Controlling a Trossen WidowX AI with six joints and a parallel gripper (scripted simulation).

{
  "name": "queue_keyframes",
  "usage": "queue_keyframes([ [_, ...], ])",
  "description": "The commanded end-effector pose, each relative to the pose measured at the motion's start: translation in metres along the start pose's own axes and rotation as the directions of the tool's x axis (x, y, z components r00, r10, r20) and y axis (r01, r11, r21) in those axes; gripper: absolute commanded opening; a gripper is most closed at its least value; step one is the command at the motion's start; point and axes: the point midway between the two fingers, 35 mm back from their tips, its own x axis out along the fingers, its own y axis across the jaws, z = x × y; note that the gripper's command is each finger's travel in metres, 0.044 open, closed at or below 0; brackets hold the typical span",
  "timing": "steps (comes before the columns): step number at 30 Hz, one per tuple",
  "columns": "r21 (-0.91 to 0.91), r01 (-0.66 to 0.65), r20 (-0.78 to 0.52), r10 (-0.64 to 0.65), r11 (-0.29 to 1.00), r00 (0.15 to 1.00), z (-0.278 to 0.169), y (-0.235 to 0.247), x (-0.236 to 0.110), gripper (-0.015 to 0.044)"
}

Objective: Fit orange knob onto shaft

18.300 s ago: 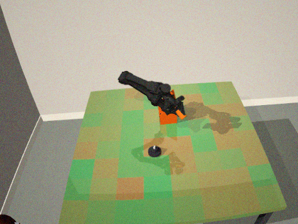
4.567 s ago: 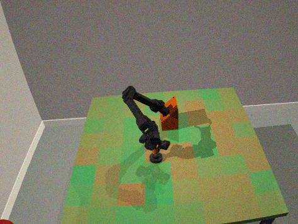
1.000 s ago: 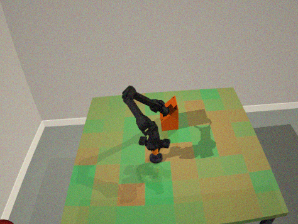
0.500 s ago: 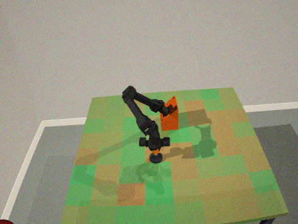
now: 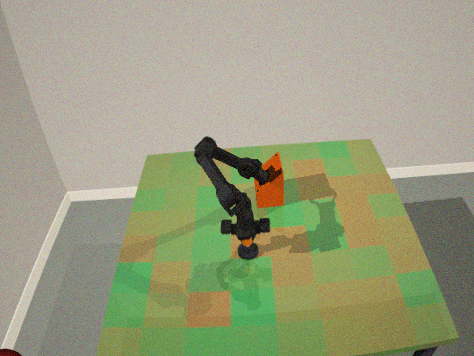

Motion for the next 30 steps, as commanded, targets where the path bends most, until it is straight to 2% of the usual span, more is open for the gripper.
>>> queue_keyframes([
  [1,-0.006,0.000,0.001,0.000,1.000,1.000,-0.0004,-0.0001,0.0003,0.0000],
  [30,-0.006,0.000,0.001,0.000,1.000,1.000,-0.0014,0.0009,0.0017,0.0000],
])
